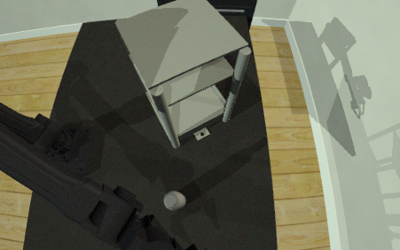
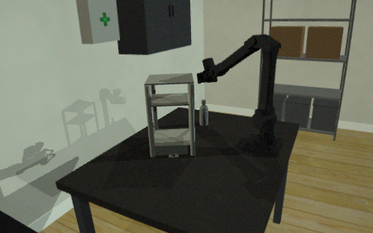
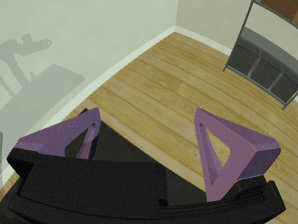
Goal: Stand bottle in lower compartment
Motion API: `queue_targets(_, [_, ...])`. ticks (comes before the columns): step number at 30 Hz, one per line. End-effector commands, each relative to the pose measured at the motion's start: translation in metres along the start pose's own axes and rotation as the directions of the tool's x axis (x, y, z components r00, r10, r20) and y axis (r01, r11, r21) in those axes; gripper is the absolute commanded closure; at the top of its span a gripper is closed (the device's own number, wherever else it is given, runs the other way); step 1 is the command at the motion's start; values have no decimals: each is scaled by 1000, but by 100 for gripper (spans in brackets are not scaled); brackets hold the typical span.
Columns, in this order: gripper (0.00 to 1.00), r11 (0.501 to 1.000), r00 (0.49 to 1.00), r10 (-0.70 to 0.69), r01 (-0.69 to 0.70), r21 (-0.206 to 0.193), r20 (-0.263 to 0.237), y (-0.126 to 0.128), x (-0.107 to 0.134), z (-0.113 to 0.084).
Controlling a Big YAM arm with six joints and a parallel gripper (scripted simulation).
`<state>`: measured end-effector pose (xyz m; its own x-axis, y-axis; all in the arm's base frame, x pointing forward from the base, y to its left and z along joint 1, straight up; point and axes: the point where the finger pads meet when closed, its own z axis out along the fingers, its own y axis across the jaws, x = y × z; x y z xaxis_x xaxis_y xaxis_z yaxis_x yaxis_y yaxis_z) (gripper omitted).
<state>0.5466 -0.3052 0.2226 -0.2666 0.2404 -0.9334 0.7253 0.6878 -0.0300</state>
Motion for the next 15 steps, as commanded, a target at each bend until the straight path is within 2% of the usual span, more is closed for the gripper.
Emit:
queue_targets(1, [12, 998, 997, 55, -54, -15, 56, -18, -10, -25])
queue_targets(12, [12, 991, 996, 90, -88, -103, 17, -54, 72, -95])
queue_targets(14, [12, 991, 996, 90, -88, -103, 17, -54, 72, -95])
queue_targets(15, [12, 990, 996, 92, -90, -112, 13, -56, 80, -101])
